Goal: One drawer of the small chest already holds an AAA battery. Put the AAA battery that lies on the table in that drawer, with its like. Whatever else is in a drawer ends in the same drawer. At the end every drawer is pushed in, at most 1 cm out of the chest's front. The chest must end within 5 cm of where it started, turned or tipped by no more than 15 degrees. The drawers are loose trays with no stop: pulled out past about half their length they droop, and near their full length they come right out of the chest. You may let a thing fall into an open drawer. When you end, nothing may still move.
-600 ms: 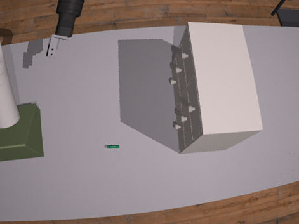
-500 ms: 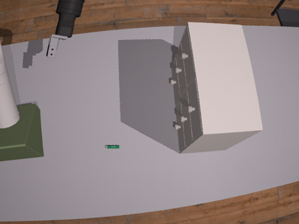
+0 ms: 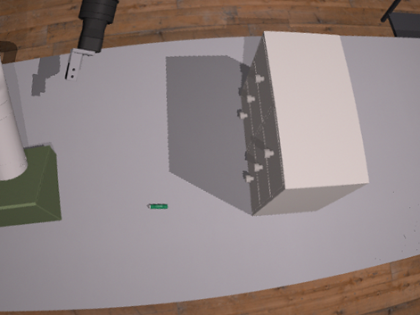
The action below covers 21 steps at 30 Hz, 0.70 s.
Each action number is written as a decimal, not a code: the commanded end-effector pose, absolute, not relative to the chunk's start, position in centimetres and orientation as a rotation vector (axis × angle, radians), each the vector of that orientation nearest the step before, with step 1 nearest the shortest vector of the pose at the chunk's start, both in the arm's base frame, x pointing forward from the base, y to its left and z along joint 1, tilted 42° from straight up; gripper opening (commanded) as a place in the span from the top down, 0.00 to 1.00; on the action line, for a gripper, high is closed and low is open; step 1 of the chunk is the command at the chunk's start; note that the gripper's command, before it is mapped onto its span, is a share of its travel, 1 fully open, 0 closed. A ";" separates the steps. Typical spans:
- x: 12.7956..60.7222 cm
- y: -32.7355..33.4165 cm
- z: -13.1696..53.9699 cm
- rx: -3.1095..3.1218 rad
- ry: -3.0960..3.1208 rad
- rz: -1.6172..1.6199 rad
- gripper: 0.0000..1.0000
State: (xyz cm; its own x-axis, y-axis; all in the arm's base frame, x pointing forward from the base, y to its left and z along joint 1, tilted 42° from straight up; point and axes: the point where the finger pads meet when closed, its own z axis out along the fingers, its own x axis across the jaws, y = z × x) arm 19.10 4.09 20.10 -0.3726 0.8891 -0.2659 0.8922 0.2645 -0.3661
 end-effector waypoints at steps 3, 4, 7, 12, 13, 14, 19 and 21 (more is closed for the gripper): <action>19.1 4.1 20.1 1.770 2.487 -0.730 0.00; 19.2 4.1 20.1 1.783 2.483 -0.732 0.00; 19.3 4.0 20.1 1.853 2.459 -0.742 0.00; 19.9 4.0 19.9 2.102 2.360 -0.770 0.00; 20.2 3.9 19.9 2.171 2.329 -0.776 0.00; 20.5 3.9 19.8 2.246 2.292 -0.781 0.00; 21.8 3.6 19.6 2.499 2.150 -0.786 0.00; 23.0 3.1 19.5 2.684 2.026 -0.778 0.00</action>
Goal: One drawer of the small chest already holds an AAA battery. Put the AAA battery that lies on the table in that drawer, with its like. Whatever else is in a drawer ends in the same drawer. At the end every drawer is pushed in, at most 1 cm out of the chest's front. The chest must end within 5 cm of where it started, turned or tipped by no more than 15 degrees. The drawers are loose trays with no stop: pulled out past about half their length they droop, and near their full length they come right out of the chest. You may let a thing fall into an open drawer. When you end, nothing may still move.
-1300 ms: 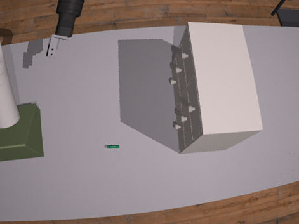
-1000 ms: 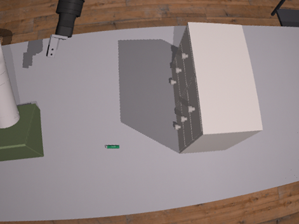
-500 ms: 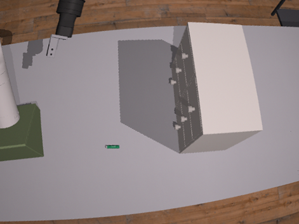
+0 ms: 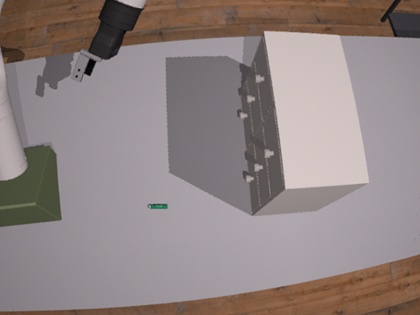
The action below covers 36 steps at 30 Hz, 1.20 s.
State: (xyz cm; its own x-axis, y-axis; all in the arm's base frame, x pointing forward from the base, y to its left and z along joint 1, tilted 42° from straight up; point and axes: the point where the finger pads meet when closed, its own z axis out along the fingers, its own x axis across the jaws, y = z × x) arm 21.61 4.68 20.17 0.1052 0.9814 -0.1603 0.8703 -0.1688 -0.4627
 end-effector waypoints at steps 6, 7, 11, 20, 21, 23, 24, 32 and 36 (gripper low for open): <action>25.4 2.0 19.2 -2.287 -1.388 0.574 0.00; 25.4 2.0 19.2 -2.287 -1.388 0.574 0.00; 26.2 1.4 19.1 -2.311 -1.296 0.549 0.00; 26.2 1.4 19.1 -2.311 -1.296 0.549 0.00; 27.1 0.7 19.0 -2.332 -1.205 0.522 0.00; 27.1 0.7 19.0 -2.332 -1.205 0.522 0.00; 27.1 0.7 19.0 -2.332 -1.205 0.522 0.00; 28.0 -0.1 18.8 -2.350 -1.115 0.495 0.00; 28.0 -0.1 18.8 -2.350 -1.115 0.495 0.00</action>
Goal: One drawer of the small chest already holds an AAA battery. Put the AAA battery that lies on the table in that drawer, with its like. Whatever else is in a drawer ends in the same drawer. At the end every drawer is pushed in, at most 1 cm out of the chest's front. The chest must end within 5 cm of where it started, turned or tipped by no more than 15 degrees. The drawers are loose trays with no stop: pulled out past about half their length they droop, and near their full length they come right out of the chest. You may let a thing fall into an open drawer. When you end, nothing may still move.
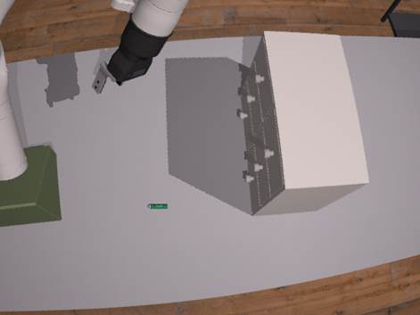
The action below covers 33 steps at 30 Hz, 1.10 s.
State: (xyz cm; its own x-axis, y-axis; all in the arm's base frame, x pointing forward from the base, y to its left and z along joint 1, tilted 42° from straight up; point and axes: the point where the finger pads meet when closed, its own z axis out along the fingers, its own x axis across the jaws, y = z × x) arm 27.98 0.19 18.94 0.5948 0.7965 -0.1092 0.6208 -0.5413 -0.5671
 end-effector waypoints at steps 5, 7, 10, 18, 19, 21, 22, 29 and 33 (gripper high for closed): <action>28.9 -0.9 18.7 -2.365 -1.027 0.466 0.00; 28.9 -0.9 18.7 -2.365 -1.027 0.466 0.00; 28.9 -0.9 18.7 -2.365 -1.027 0.466 0.00; 29.8 -1.9 18.5 -2.378 -0.942 0.436 0.00; 29.8 -1.9 18.5 -2.378 -0.942 0.436 0.00; 29.8 -1.9 18.5 -2.378 -0.942 0.436 0.00; 30.6 -2.9 18.3 -2.388 -0.861 0.407 0.00; 30.6 -2.9 18.3 -2.388 -0.861 0.407 0.00; 31.4 -4.0 18.2 -2.397 -0.782 0.377 0.00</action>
State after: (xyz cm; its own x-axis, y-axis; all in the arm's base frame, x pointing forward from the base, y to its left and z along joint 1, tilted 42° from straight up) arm 31.26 -3.16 18.44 0.7727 0.6300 -0.0775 0.4650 -0.6450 -0.6064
